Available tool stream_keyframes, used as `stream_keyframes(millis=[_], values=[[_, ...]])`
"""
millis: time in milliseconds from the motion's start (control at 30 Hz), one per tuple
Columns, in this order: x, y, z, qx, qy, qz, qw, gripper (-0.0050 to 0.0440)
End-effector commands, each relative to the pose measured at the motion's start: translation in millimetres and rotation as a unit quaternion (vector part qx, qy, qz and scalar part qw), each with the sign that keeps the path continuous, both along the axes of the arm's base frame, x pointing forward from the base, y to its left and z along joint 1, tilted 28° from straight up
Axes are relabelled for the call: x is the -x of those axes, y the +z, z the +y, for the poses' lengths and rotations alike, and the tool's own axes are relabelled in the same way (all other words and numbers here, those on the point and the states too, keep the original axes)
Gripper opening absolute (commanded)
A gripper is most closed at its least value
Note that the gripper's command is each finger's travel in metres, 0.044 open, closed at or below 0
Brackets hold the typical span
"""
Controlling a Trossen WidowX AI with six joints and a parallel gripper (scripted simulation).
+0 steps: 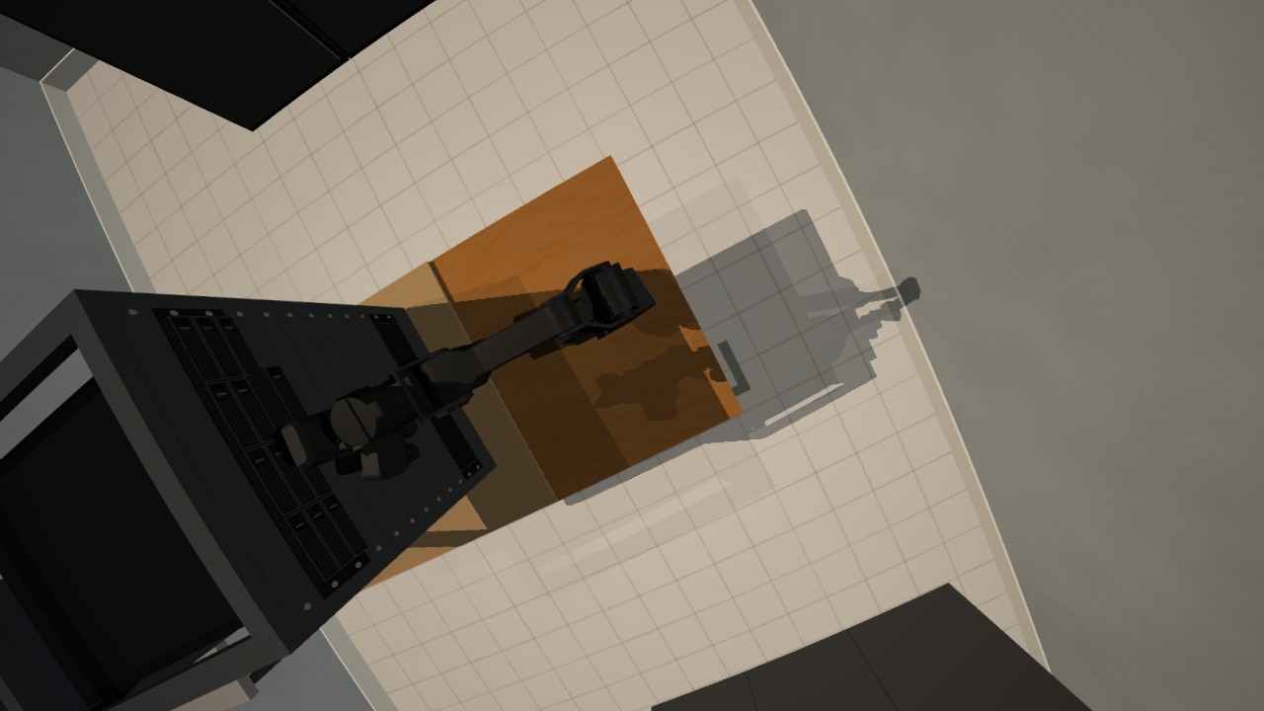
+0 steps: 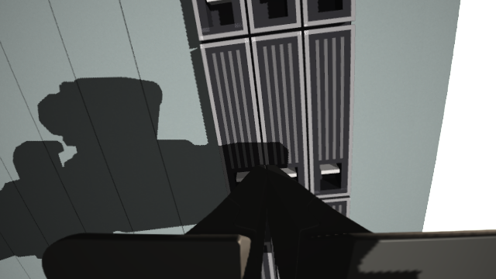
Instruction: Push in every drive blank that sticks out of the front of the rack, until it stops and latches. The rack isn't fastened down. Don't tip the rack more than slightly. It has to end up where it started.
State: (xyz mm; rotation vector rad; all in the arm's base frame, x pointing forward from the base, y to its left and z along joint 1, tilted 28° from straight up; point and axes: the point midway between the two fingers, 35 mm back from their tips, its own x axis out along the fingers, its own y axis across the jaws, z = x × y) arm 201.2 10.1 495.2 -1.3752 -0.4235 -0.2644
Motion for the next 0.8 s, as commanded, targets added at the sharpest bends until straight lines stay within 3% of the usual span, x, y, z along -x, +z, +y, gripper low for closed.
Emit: stream_keyframes(millis=[0,400,767], values=[[9.4,5.4,0.3,-0.023,0.012,-0.01,1.0,-0.005],[13.8,4.0,0.7,-0.102,0.052,-0.005,0.993,-0.005],[20.6,1.7,1.3,-0.224,0.114,0.004,0.968,-0.005]])
